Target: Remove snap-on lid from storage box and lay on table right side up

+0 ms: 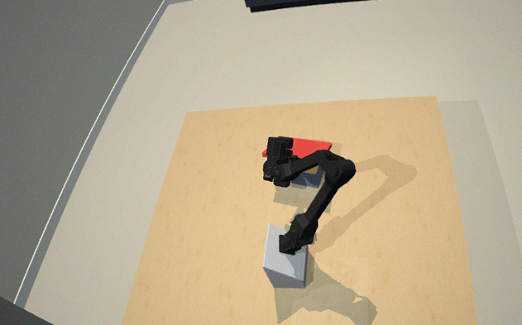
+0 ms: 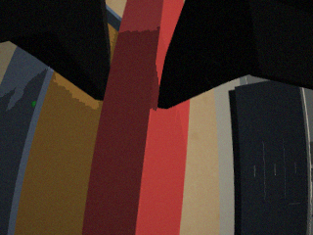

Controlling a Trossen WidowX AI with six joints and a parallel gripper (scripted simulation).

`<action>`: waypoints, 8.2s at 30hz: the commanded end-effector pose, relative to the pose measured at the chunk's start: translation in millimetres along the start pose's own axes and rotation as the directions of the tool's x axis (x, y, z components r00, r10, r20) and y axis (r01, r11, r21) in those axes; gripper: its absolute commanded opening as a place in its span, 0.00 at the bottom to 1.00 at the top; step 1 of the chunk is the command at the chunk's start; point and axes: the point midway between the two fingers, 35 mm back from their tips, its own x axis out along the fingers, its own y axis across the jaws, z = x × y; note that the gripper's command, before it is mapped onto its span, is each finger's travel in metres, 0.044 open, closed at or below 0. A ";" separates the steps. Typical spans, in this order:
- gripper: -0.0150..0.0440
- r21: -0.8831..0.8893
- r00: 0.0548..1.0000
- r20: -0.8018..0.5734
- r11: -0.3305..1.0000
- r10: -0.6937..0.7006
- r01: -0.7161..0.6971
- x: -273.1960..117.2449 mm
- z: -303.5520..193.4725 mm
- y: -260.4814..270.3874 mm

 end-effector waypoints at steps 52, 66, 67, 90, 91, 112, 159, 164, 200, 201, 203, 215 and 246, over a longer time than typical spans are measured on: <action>0.25 0.021 1.000 -0.002 1.000 0.015 -0.015 -49.3 0.4 63.2; 0.25 0.021 1.000 -0.002 1.000 0.015 -0.015 -48.3 11.2 57.7; 0.25 0.020 1.000 -0.002 1.000 0.015 -0.015 -48.4 13.1 57.6; 0.25 0.018 1.000 -0.001 1.000 0.014 -0.014 -50.3 58.9 54.7; 0.25 0.018 1.000 -0.001 1.000 0.014 -0.014 -50.4 60.9 54.6; 0.25 0.016 1.000 -0.001 1.000 0.014 -0.014 -52.3 102.8 52.1; 0.25 0.013 1.000 0.000 1.000 0.014 -0.014 -56.8 196.9 46.7; 0.25 0.013 1.000 0.001 1.000 0.014 -0.014 -57.3 206.9 46.2; 0.25 0.012 1.000 0.002 1.000 0.015 -0.015 -61.2 279.3 42.5; 0.25 0.012 1.000 0.003 1.000 0.015 -0.015 -61.4 281.4 42.4; 0.25 0.012 1.000 0.003 1.000 0.015 -0.015 -61.6 285.4 42.2; 0.25 0.011 1.000 0.004 1.000 0.016 -0.016 -63.2 309.7 41.1; 0.25 0.011 1.000 0.005 1.000 0.017 -0.018 -48.0 306.3 20.9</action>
